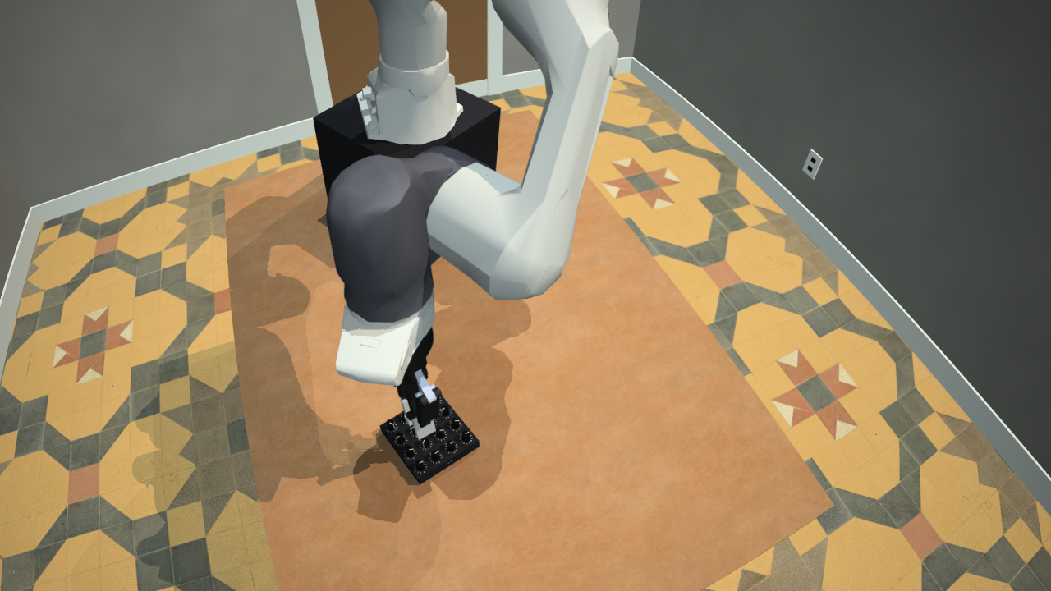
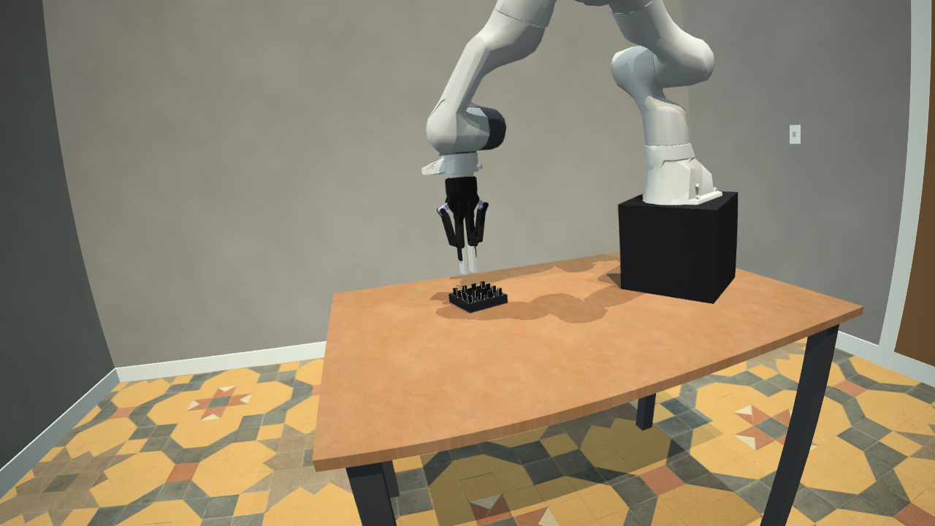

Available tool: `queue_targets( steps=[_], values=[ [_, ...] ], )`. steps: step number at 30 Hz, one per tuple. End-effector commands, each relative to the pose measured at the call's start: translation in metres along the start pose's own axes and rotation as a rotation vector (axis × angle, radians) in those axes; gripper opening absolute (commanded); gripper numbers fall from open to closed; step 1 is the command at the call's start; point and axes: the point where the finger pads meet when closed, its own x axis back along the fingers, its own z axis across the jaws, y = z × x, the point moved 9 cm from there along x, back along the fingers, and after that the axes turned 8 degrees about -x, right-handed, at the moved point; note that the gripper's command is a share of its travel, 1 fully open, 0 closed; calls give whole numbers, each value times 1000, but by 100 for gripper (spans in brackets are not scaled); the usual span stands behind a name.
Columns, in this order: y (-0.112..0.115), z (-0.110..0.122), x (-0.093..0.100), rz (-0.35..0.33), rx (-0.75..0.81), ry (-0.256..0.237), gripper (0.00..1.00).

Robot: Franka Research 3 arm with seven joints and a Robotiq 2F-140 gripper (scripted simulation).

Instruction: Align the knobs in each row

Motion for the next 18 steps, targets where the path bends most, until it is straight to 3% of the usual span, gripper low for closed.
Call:
queue_targets(
  steps=[1, 18],
  values=[
    [-1, 0, -4, 1, 1, -2, 12],
    [-1, 0, -24, 1, 1, -2, 12]
  ],
)
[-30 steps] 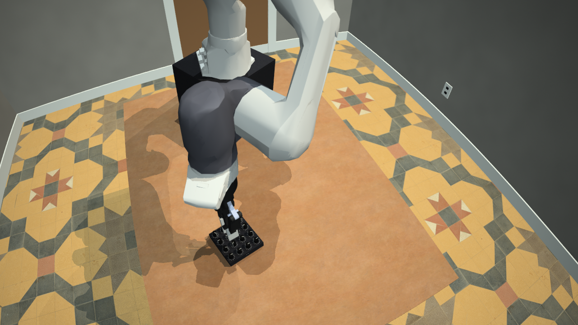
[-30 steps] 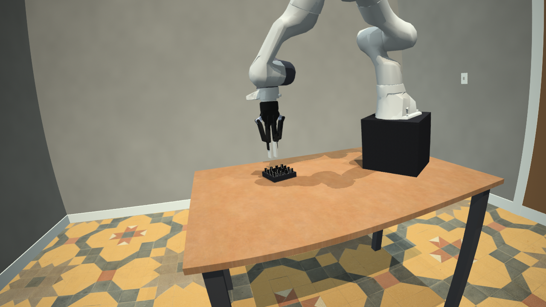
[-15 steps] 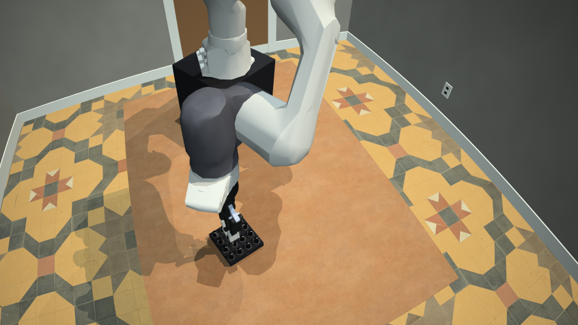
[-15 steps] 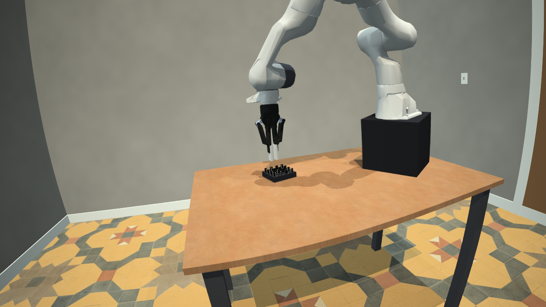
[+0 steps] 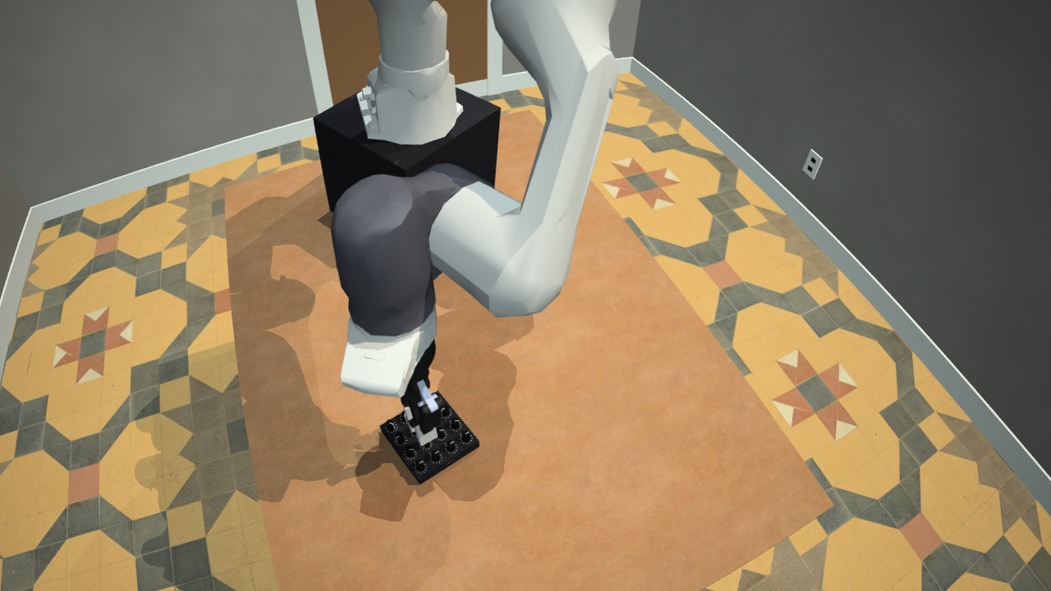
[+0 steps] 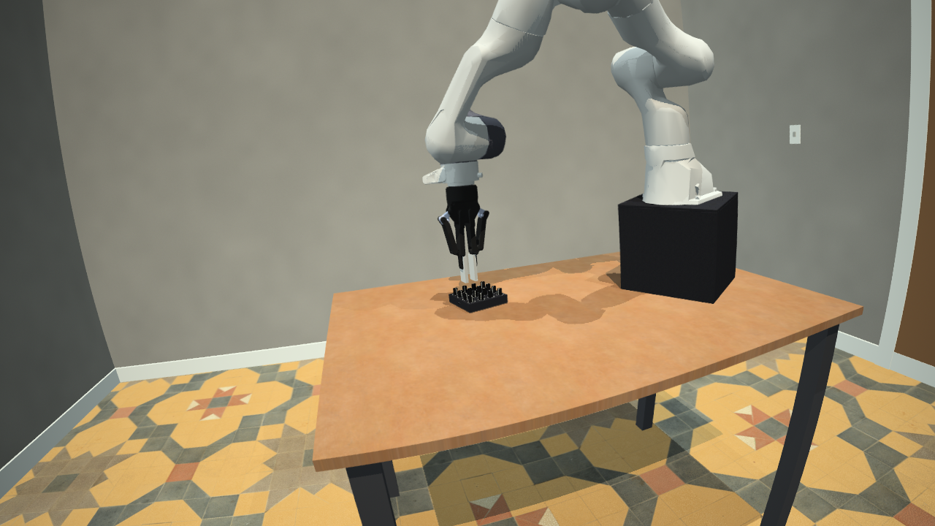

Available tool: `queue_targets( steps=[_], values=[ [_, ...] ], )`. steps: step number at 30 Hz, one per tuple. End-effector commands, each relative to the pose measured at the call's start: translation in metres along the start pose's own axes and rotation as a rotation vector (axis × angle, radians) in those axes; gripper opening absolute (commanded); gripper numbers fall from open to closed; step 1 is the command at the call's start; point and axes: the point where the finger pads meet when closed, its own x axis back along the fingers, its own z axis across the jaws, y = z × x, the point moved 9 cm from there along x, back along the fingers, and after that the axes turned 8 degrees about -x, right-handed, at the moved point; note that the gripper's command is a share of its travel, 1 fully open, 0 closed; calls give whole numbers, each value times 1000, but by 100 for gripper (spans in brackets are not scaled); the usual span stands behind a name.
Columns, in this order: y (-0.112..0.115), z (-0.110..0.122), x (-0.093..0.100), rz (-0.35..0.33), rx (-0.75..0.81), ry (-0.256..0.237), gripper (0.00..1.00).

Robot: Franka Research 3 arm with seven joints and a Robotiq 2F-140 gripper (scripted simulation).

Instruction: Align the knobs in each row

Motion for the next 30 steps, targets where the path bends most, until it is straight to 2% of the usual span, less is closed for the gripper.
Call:
queue_targets(
  steps=[1, 11, 30],
  values=[
    [-1, 0, -4, 3, 6, -4, 12],
    [-1, 0, -12, 3, 6, -4, 12],
    [-1, 0, -14, 3, 6, -4, 12]
  ],
)
